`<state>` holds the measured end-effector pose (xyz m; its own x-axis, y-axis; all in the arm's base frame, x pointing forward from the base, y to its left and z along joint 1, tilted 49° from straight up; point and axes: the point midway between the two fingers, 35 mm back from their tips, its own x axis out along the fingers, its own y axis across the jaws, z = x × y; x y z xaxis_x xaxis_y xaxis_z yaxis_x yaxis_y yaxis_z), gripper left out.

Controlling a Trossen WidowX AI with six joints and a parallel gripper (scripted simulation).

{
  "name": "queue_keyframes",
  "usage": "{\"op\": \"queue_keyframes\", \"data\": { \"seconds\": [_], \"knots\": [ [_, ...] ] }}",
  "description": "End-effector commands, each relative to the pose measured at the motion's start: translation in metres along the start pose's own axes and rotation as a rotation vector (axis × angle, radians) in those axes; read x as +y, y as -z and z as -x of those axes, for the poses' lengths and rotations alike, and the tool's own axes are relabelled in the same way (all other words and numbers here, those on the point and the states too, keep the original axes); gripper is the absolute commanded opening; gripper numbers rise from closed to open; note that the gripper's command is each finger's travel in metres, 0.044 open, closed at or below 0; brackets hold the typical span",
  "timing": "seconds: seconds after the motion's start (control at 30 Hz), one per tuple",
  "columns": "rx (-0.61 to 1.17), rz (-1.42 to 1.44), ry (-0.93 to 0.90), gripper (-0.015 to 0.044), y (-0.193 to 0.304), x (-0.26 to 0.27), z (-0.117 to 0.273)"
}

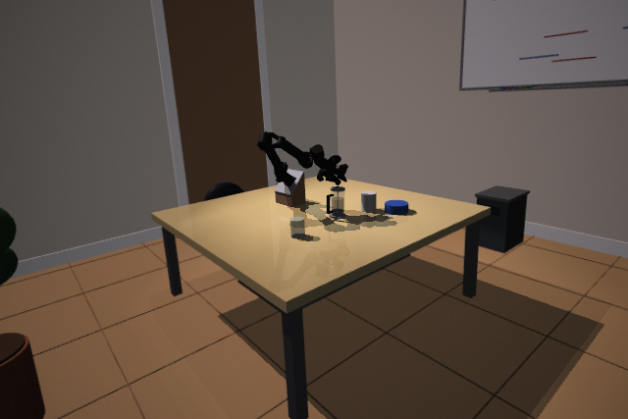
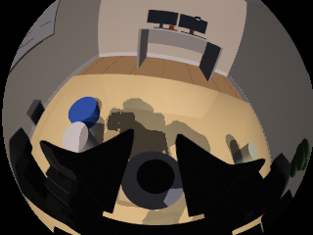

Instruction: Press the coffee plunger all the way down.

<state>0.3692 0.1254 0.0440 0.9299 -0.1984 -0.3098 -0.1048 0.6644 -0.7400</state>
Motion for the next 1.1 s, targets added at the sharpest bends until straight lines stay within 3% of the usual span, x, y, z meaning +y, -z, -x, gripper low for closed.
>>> {"op": "queue_keyframes", "data": {
  "seconds": [0.0,0.2,0.4,0.63,1.07],
  "knots": [
    [-0.002,0.000,-0.003,0.0282,0.000,0.000,0.000],
    [-0.002,0.000,-0.003,0.0439,0.000,0.000,0.000],
    [0.004,-0.001,-0.006,0.0440,-0.008,0.001,0.009],
    [0.017,0.008,-0.003,0.0440,-0.046,-0.007,0.071],
    [0.017,0.009,-0.002,0.0440,-0.046,-0.007,0.073]
  ]
}}
